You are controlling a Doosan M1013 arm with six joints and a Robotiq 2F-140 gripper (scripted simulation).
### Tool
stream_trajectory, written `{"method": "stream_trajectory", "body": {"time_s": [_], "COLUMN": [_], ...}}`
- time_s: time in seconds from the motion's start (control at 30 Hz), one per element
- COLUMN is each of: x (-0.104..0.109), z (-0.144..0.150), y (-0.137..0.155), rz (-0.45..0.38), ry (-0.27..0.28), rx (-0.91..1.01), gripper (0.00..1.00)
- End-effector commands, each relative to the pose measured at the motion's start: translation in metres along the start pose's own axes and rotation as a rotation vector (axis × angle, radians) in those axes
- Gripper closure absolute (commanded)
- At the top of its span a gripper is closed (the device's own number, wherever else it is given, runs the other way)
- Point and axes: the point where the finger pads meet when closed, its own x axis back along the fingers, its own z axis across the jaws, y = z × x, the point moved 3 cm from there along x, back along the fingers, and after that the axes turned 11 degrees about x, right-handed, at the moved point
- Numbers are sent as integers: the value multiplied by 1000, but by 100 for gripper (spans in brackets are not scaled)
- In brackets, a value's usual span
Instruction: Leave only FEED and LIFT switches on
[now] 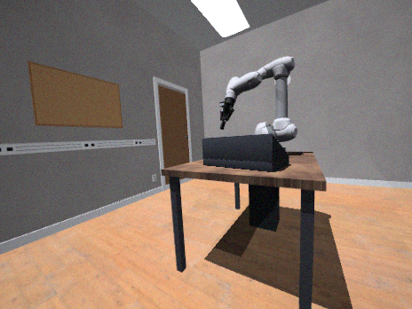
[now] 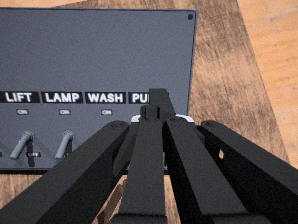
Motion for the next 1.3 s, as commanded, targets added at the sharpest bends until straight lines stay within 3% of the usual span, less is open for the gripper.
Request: {"method": "stream_trajectory", "body": {"time_s": [0.0,0.33,0.6,0.67,0.7,1.13,1.27], "x": [13,12,5,5,5,11,11], "z": [4,-8,-93,-93,-116,-230,-243], "y": [-2,4,31,31,41,100,111], "rz": [2,-4,-24,-24,-27,-5,-6], "ry": [6,3,5,5,6,5,7], "rx": [-2,-1,-6,-6,-6,-1,1], "gripper": [90,90,90,90,90,90,90]}}
